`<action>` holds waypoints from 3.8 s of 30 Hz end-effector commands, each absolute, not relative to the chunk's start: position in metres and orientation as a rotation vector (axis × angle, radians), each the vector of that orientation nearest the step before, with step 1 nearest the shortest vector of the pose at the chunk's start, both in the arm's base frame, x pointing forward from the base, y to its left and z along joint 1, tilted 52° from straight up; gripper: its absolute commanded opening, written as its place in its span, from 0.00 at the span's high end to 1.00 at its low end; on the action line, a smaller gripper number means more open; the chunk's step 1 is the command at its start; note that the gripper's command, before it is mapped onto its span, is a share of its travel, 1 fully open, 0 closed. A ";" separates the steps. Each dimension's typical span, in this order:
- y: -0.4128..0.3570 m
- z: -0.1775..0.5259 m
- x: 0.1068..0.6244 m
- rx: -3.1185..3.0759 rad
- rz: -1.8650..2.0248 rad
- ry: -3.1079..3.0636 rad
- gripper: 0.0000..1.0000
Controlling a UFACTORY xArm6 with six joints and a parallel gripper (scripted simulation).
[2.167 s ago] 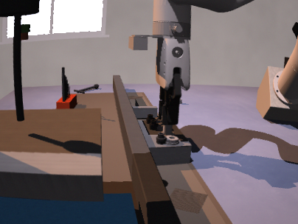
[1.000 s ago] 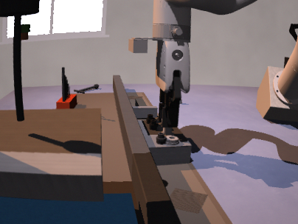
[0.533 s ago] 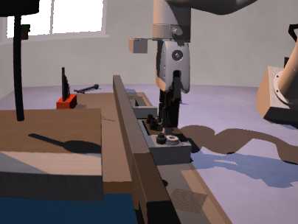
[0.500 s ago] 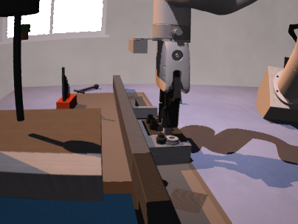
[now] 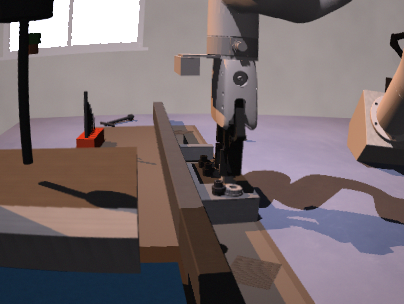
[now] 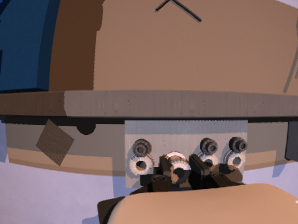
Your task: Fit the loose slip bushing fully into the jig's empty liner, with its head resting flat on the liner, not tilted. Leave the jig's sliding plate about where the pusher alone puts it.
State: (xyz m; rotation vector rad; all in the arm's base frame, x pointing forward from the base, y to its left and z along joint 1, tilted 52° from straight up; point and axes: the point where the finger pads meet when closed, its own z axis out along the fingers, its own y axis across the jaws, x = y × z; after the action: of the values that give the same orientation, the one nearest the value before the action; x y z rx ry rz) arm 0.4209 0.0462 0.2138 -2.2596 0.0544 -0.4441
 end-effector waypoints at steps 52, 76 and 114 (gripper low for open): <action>0.051 0.210 0.424 -2.260 -0.448 0.055 0.74; 0.053 0.208 0.425 -2.260 -0.448 0.055 0.74; 0.057 0.205 0.427 -2.260 -0.448 0.055 0.64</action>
State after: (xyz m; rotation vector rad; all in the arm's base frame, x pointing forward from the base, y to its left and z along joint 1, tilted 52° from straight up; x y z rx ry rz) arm 0.4262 0.0573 0.2044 -2.2597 0.0545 -0.4445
